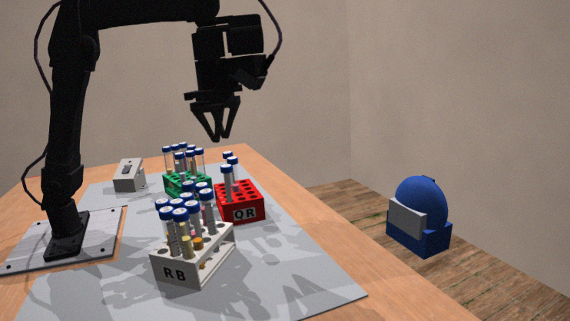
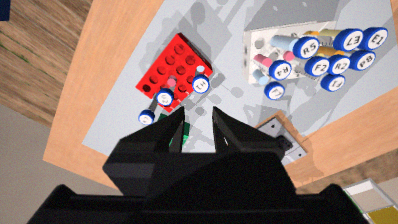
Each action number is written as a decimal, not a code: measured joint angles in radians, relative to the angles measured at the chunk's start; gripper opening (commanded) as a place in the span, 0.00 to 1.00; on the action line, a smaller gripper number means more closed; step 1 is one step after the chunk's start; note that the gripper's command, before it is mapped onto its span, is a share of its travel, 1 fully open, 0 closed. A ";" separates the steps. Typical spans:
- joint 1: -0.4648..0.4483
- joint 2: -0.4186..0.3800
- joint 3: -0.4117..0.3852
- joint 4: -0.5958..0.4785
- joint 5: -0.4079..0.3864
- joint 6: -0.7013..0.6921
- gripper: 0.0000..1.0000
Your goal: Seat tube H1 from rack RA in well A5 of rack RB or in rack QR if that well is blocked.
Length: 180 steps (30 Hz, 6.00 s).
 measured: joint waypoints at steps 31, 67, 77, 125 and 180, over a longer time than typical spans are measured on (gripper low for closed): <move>0.000 0.001 0.029 -0.032 0.000 -0.006 0.30; 0.050 -0.082 -0.106 -0.027 0.000 0.042 0.30; 0.135 -0.182 -0.229 -0.014 -0.003 0.119 0.30; 0.136 0.082 0.110 -0.033 -0.003 0.138 0.30; 0.130 0.100 -0.067 0.113 -0.003 0.134 0.30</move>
